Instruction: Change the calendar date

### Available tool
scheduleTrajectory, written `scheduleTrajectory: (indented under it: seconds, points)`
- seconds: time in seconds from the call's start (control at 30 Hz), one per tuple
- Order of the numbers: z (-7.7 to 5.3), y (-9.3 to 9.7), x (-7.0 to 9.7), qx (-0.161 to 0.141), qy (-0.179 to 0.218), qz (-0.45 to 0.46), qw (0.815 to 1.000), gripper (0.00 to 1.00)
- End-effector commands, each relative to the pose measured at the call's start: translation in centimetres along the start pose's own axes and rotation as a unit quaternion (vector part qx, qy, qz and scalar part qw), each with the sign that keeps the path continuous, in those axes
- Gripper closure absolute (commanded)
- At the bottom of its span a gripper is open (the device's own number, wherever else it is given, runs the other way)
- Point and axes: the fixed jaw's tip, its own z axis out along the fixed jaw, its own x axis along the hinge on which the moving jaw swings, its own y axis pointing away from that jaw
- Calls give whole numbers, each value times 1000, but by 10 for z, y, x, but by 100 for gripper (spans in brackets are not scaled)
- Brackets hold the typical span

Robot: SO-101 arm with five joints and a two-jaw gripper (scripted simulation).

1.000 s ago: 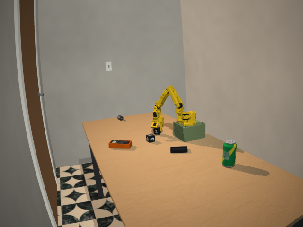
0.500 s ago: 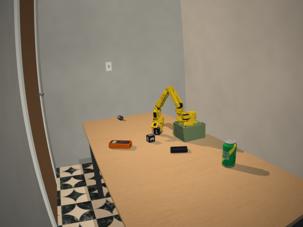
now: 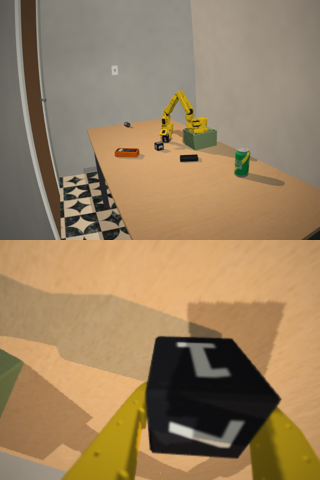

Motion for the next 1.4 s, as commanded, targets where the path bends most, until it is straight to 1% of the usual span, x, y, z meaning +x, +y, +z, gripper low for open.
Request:
scheduleTrajectory:
  seconds: [0.0, 0.57, 1.0, 1.17, 1.37]
  points:
    - [2, 0, 1, 1, -1, 0, 1000, 75]
    - [2, 0, 1, 1, -1, 0, 1000, 65]
    - [1, 0, 1, 1, -1, 0, 1000, 64]
    - [-8, -2, 1, 1, -1, 0, 1000, 64]
    - [-28, -3, 1, 1, -1, 0, 1000, 64]
